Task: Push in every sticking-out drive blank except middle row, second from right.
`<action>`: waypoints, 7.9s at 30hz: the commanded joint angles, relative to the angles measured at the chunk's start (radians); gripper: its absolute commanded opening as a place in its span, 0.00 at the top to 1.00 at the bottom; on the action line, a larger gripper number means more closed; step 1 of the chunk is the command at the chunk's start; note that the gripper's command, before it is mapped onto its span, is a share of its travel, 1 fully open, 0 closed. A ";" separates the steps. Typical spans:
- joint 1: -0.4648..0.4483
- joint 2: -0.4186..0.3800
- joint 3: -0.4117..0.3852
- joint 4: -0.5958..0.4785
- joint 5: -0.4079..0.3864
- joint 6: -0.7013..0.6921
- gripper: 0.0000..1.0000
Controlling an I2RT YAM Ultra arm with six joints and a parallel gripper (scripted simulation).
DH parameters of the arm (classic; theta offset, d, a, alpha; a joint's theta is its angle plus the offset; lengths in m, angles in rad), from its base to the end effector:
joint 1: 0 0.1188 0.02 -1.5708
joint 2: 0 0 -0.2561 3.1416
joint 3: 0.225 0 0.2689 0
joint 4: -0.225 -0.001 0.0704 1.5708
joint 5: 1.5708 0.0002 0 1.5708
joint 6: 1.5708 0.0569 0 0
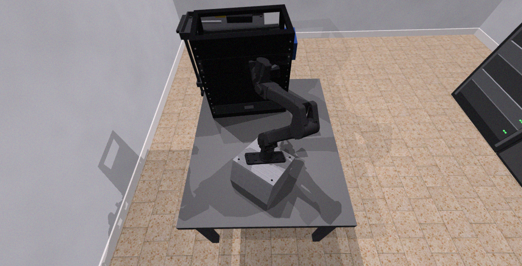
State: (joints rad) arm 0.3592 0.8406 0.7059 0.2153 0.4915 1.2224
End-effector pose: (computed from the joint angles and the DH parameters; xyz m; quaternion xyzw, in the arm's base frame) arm 0.2311 0.0592 0.3434 0.4375 0.5226 0.3908 0.6187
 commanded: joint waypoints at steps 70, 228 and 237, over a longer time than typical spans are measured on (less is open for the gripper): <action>-0.011 0.032 0.117 0.134 -0.073 -0.004 1.00; -0.755 -0.616 -0.332 -0.094 -0.768 0.200 1.00; -0.954 -0.576 -0.379 -0.015 -0.965 0.263 1.00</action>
State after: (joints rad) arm -0.5468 0.2485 0.3470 0.1429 -0.3664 1.4544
